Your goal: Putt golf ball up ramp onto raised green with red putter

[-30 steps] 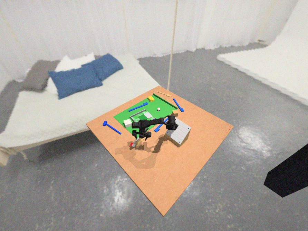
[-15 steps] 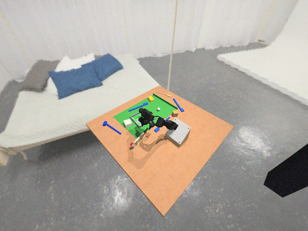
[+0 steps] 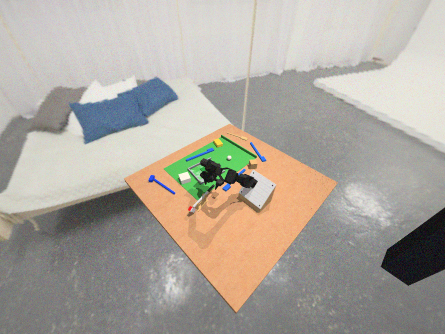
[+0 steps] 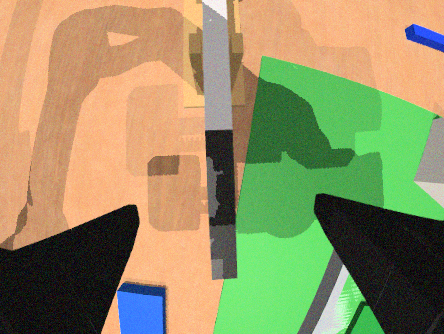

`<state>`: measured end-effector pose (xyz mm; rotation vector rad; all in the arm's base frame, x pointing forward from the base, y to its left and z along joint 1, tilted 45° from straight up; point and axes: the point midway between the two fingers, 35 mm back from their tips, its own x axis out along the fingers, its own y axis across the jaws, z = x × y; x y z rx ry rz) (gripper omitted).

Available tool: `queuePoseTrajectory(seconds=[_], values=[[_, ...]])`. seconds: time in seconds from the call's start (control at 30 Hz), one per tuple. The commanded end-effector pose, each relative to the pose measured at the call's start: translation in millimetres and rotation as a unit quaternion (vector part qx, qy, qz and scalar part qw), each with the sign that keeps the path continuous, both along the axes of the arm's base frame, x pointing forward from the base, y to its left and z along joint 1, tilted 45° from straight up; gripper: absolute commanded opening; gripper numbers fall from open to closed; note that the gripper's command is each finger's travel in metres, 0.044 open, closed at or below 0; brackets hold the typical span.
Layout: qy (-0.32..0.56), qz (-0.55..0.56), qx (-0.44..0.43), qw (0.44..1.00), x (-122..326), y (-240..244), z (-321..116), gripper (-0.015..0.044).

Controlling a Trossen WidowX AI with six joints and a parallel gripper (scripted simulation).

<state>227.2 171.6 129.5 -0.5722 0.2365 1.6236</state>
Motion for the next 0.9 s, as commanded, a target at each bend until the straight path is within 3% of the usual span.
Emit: queuePoseTrajectory(seconds=[0.0,0.87], values=[[0.006,0.000,-0.002,1.000,-2.0,6.2,-9.5,0.0440],[0.006,-0.001,-0.001,1.000,-2.1,31.7,-33.7,0.0440]])
